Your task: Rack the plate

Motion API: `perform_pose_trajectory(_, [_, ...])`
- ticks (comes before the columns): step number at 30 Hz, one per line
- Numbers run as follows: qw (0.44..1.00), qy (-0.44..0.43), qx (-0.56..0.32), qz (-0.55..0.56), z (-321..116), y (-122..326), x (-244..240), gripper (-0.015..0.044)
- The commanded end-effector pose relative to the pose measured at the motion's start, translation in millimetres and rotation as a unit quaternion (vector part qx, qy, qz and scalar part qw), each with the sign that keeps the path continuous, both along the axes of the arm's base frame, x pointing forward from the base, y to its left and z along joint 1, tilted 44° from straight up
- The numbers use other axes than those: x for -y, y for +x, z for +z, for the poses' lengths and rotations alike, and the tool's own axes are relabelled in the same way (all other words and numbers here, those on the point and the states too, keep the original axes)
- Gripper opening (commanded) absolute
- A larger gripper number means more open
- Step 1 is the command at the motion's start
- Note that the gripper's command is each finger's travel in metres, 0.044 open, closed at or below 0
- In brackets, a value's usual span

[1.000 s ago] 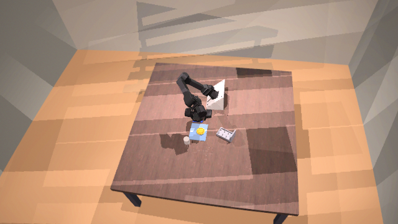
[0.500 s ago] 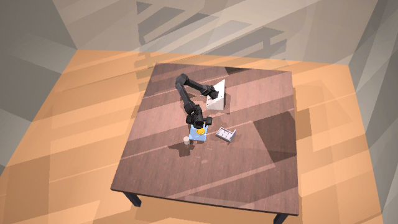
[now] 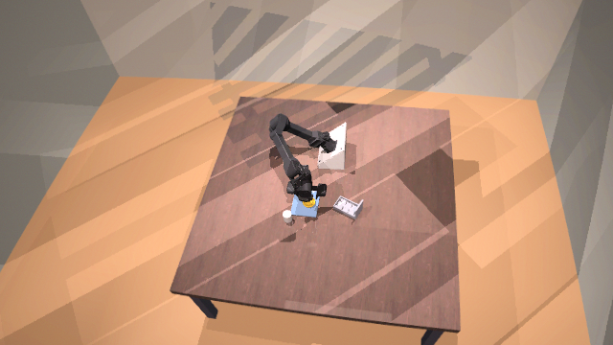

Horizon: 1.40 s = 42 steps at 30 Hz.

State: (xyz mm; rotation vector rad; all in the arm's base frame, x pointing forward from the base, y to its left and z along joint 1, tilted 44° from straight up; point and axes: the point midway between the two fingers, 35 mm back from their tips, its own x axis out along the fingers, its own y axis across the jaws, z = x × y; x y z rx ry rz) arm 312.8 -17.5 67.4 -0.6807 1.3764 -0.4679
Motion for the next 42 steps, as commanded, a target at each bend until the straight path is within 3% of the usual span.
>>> perform_pose_trajectory(1, [1.0, -0.003, -0.003, 0.001, -7, 0, 5, 0.04])
perform_pose_trajectory(30, [1.0, -0.004, -0.002, 0.001, -39, 3, 35, 0.04])
perform_pose_trajectory(32, [1.0, -0.004, -0.002, 0.001, -39, 3, 35, 0.0356])
perform_pose_trajectory(42, [1.0, -0.004, -0.002, 0.001, -39, 3, 35, 0.0336])
